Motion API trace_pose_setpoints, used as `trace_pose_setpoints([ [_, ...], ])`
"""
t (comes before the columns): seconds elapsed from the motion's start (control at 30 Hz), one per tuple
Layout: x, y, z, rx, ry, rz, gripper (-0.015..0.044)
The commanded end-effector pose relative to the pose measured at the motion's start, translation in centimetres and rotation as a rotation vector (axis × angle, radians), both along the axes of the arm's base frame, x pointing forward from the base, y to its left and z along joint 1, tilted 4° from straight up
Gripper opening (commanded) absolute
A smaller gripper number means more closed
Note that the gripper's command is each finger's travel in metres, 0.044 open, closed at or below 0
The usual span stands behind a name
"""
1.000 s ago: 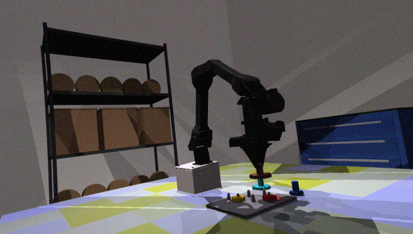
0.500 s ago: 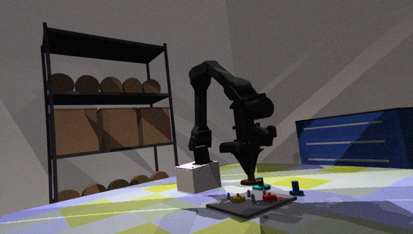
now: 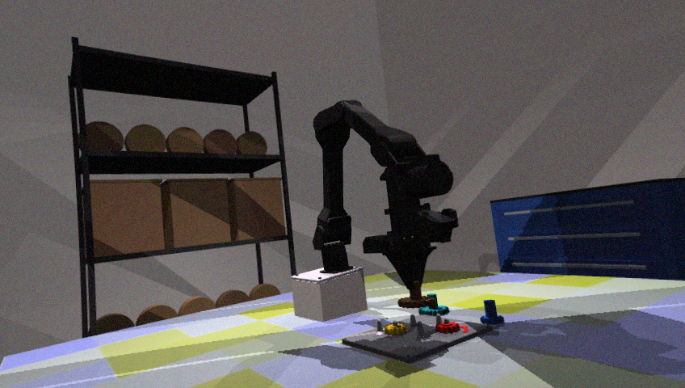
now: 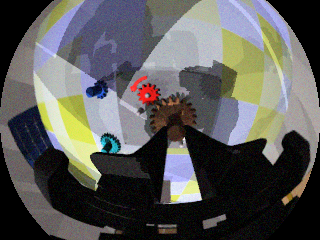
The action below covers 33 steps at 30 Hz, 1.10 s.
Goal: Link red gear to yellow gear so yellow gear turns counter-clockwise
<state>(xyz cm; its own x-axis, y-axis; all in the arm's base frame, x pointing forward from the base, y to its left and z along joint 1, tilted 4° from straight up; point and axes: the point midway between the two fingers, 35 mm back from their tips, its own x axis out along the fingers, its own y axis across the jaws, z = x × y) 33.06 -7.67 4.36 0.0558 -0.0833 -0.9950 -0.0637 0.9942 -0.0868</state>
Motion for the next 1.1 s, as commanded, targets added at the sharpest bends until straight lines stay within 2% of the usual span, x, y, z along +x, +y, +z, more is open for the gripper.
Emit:
trace_pose_setpoints([
  [0.0,0.0,0.0,0.0,0.003,-0.003,0.006,0.0],
  [0.67,0.1,-0.1,-1.9,-0.005,0.009,0.139,0.0],
  [1.07,0.3,-0.2,-3.6,0.001,-0.001,0.024,0.0],
])
